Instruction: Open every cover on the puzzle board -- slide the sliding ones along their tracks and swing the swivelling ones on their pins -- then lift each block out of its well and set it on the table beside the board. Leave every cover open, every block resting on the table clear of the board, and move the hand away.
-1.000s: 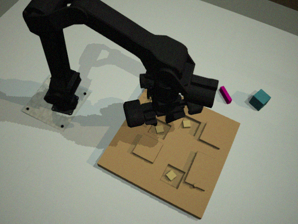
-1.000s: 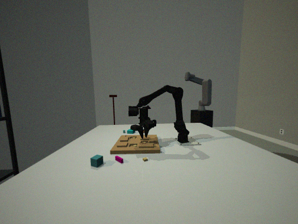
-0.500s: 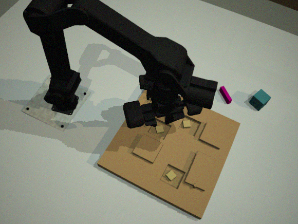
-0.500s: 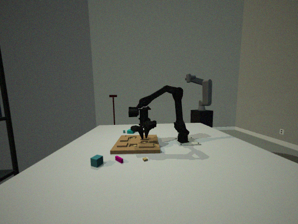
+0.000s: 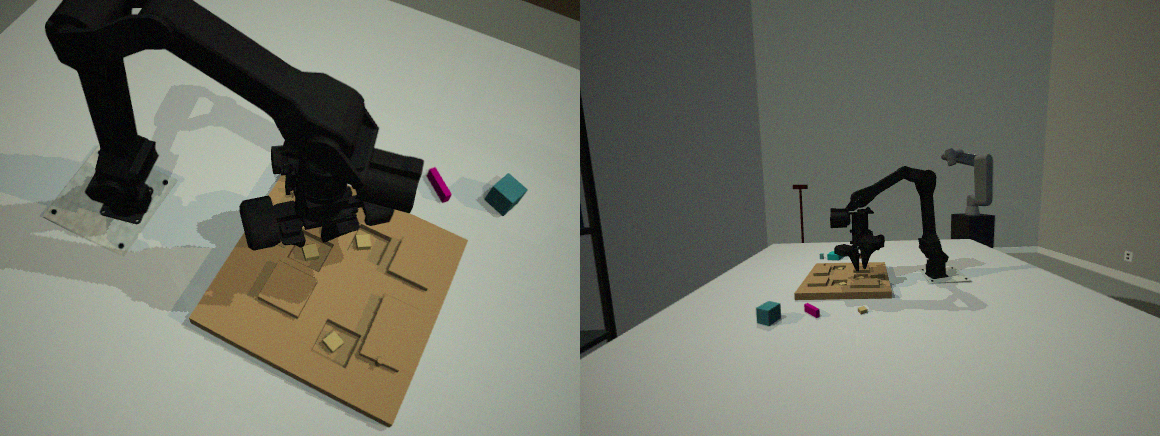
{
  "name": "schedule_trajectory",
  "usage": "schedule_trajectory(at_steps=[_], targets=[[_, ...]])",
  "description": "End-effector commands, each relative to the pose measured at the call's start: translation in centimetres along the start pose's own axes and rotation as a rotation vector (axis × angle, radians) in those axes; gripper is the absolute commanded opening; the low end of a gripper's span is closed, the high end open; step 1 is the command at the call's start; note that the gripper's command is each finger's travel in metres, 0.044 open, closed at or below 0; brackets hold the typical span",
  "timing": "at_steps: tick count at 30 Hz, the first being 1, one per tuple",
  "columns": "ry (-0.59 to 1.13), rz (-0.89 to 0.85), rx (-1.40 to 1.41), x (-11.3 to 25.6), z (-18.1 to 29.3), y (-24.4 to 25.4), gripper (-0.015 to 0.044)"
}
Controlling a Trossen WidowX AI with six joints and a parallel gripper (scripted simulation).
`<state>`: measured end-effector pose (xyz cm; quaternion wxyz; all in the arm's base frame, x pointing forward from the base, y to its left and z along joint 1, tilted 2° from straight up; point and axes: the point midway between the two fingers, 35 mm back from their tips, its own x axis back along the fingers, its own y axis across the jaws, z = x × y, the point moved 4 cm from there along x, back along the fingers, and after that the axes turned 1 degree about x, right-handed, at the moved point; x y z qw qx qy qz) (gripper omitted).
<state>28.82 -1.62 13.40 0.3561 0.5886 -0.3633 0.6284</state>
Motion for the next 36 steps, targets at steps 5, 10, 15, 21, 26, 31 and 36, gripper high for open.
schedule_trajectory(at_steps=[5, 10, 15, 21, 26, 31, 36], targets=[[0.002, 0.001, -0.005, 0.0, 0.0, 0.0, 0.0144], [0.002, 0.001, -0.005, -0.4, 0.1, 0.0, 0.0144], [0.002, 0.001, -0.005, -0.9, 0.1, -0.1, 0.0144], [0.002, 0.001, -0.005, -1.5, 0.1, 0.0, 0.0144], [0.002, 0.001, -0.005, -2.0, 0.1, 0.0, 0.0144], [0.002, 0.001, -0.005, -2.2, 0.1, 0.0, 0.0144], [0.002, 0.001, -0.005, -2.3, 0.1, 0.0, 0.0144]])
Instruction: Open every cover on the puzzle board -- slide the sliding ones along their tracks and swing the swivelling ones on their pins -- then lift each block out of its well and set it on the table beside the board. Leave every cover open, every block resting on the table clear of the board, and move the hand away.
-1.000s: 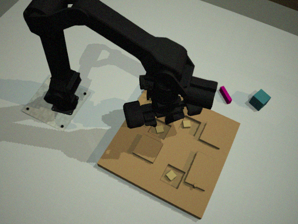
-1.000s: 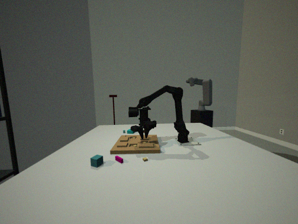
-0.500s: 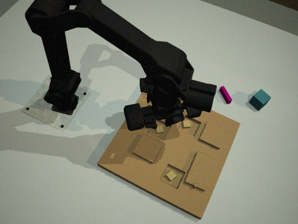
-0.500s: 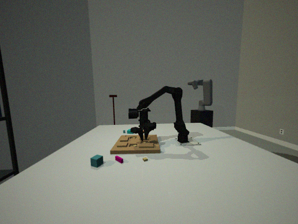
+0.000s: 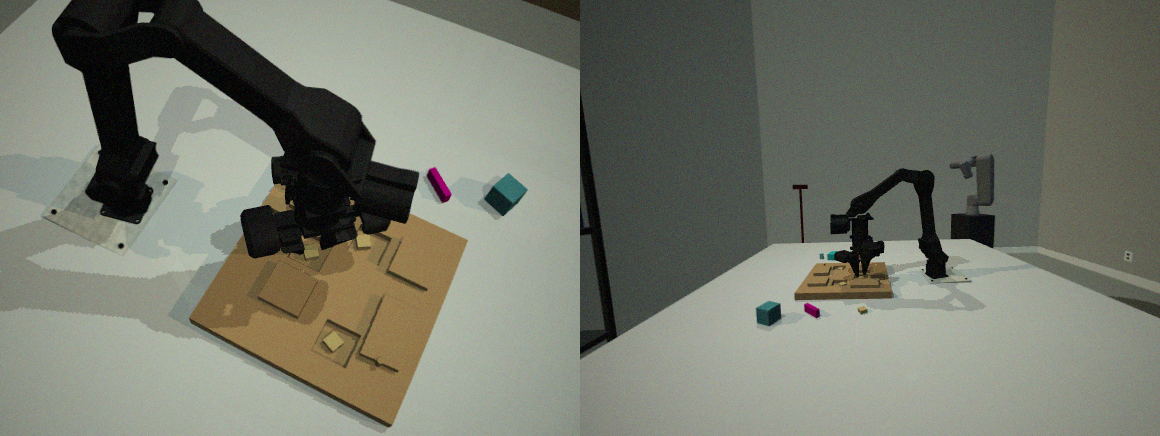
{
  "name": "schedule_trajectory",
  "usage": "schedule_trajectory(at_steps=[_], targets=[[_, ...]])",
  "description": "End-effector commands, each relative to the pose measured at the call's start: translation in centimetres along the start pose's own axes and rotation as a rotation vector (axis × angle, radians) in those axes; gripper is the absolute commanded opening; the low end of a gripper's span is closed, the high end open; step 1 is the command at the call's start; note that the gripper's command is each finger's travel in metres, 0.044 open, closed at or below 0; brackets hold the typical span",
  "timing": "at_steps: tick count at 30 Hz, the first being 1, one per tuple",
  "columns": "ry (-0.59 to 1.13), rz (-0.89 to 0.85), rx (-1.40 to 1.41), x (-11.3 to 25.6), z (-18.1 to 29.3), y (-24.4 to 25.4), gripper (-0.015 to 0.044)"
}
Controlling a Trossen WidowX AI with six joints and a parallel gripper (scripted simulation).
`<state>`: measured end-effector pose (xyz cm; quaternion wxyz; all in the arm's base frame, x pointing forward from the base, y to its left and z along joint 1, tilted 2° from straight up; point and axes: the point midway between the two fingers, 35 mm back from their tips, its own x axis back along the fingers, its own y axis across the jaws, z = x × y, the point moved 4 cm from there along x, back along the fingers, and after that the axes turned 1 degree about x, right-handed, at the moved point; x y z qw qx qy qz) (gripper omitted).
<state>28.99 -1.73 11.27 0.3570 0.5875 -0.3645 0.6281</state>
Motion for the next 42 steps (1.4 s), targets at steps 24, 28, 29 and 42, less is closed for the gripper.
schedule_trajectory(at_steps=[24, 28, 29, 42], targets=[[0.001, 0.002, -0.001, -0.9, 0.0, 0.0, 0.008], [0.001, 0.002, -0.001, -0.9, 0.0, 0.0, 0.008], [0.001, 0.002, -0.001, -0.8, 0.0, -0.1, 0.008], [0.001, 0.001, -0.001, 0.8, 0.1, -0.2, 0.008]])
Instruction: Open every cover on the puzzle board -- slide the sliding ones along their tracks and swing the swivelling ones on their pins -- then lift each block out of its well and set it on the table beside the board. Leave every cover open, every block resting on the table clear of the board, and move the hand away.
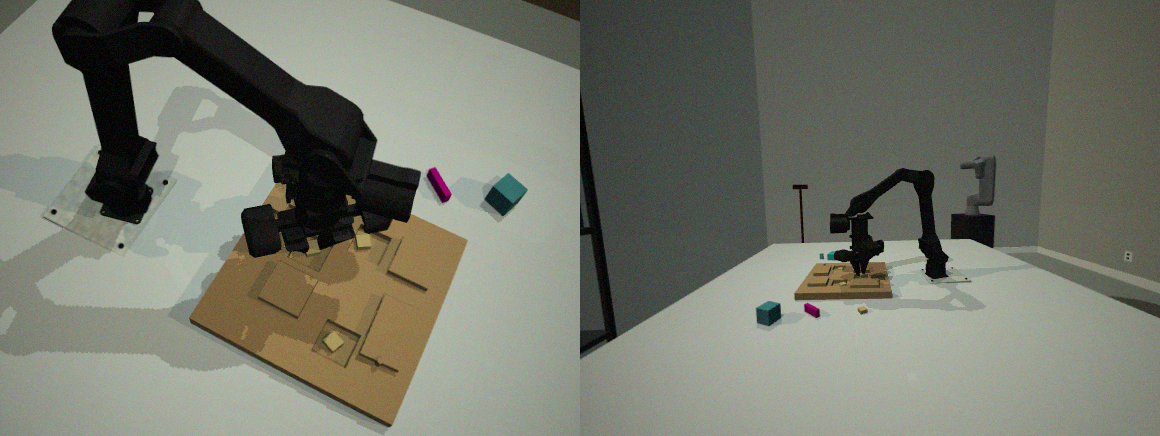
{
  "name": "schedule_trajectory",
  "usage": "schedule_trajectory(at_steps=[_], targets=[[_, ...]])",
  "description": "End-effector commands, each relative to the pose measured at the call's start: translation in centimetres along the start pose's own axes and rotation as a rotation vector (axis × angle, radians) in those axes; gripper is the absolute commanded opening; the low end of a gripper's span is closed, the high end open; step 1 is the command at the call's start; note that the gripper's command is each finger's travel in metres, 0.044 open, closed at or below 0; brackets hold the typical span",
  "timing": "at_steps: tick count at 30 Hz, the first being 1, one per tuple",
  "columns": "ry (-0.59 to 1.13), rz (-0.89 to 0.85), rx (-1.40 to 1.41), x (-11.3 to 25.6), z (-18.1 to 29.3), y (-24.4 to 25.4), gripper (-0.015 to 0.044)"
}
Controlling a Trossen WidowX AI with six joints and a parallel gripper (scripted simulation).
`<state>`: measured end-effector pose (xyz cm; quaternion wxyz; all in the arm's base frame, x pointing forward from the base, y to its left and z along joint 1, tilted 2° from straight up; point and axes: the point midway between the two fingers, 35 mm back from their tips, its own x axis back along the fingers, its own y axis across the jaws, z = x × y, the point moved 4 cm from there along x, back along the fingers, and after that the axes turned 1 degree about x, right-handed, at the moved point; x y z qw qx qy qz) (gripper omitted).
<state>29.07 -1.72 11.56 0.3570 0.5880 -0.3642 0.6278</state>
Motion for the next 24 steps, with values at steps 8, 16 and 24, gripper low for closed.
schedule_trajectory(at_steps=[8, 16, 24], targets=[[0.002, 0.002, -0.001, 1.6, 0.0, -0.1, 0.008], [0.002, 0.002, -0.002, 2.7, 0.0, -0.1, 0.008], [0.002, 0.002, -0.002, 3.8, 0.0, -0.1, 0.008]])
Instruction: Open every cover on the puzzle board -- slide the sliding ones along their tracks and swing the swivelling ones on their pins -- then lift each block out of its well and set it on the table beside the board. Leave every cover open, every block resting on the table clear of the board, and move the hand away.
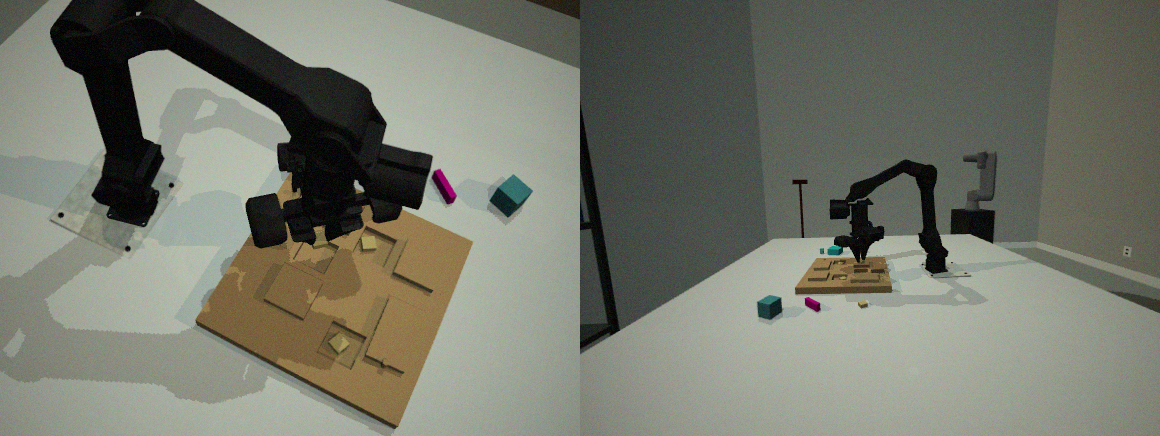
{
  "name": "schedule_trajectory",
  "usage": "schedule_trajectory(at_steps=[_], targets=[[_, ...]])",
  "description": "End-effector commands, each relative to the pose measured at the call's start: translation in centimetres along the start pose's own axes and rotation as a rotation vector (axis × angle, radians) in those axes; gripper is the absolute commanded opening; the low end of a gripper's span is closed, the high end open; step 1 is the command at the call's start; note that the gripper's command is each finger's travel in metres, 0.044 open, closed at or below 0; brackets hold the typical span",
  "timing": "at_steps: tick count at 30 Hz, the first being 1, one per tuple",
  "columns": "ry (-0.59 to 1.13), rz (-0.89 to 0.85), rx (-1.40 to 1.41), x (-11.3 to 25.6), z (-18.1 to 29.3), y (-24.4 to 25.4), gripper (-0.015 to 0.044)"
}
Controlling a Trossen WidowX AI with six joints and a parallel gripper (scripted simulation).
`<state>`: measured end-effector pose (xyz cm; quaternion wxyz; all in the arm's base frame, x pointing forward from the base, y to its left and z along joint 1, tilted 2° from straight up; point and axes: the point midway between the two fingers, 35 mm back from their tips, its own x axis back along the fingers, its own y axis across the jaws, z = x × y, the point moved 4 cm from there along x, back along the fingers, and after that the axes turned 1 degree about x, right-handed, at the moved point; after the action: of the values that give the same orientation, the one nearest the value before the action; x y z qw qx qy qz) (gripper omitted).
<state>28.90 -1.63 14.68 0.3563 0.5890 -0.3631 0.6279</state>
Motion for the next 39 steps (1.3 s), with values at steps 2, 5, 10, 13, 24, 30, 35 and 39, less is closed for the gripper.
schedule_trajectory(at_steps=[2, 5, 10, 13, 24, 30, 35, 39], targets=[[0.003, 0.003, -0.005, 1.2, 0.1, -0.1, 0.008], [0.003, 0.003, -0.005, 2.0, 0.1, -0.1, 0.008], [0.003, 0.003, -0.005, 3.3, 0.1, -0.1, 0.008], [0.002, 0.003, -0.005, 4.1, 0.0, -0.1, 0.008], [0.0, 0.004, -0.005, 5.0, -1.4, -1.3, 0.008], [-0.002, 0.005, -0.005, 5.1, -3.1, -2.7, 0.008], [-0.003, 0.005, -0.005, 5.1, -4.6, -3.7, 0.008], [-0.005, 0.006, -0.005, 5.1, -5.8, -4.5, 0.008]])
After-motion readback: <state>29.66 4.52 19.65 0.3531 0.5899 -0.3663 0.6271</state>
